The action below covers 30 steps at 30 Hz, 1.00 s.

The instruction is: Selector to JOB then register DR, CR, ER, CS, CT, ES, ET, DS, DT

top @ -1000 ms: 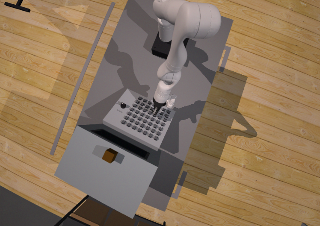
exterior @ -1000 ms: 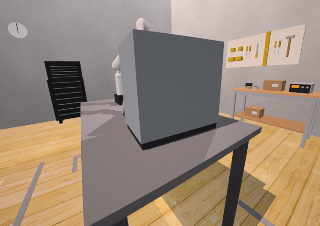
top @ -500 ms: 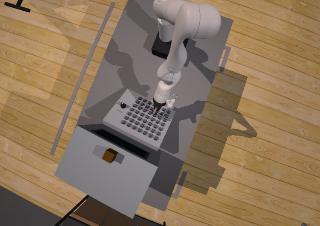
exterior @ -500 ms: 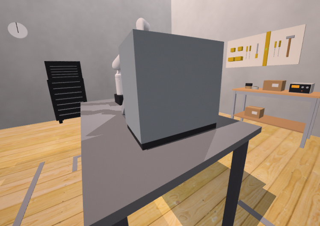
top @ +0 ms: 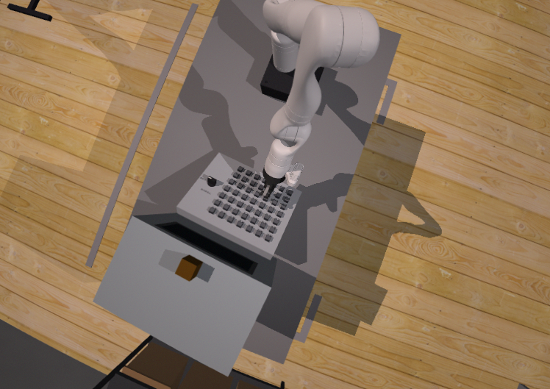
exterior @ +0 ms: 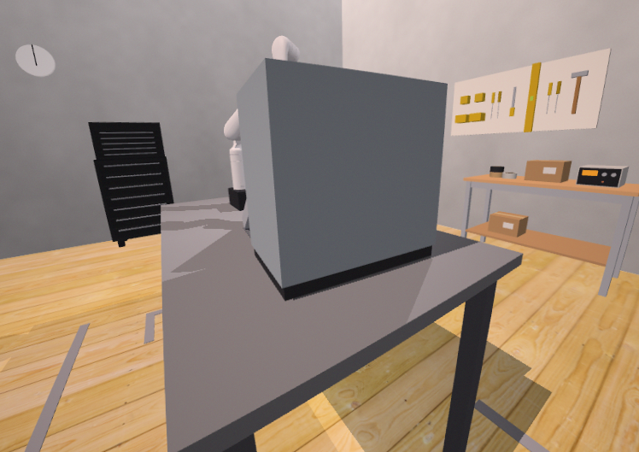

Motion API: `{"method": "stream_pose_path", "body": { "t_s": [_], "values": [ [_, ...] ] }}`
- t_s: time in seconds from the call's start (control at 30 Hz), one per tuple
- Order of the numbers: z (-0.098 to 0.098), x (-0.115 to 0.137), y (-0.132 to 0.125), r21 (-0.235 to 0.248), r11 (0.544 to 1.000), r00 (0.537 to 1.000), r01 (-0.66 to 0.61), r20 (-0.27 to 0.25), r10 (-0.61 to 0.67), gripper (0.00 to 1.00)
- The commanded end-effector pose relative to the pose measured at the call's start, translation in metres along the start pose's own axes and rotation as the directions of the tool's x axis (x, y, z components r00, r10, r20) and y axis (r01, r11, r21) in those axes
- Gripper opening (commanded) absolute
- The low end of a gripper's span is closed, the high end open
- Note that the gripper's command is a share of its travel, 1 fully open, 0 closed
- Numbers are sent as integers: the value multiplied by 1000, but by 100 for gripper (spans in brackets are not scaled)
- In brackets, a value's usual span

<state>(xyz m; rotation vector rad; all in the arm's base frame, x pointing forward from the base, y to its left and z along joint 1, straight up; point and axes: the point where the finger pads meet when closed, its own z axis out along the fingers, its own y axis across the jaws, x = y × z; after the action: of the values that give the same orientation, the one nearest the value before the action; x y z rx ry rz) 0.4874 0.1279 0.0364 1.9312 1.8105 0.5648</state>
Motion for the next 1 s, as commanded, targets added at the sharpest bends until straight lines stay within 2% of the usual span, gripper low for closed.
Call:
{"method": "stream_pose_path", "body": {
  "t_s": [0.0,0.97],
  "values": [
    [0,0,1,-2,1000,1000,-1,-1,1,10],
    [8,0,1,-2,1000,1000,-1,-1,1,10]
  ]
}}
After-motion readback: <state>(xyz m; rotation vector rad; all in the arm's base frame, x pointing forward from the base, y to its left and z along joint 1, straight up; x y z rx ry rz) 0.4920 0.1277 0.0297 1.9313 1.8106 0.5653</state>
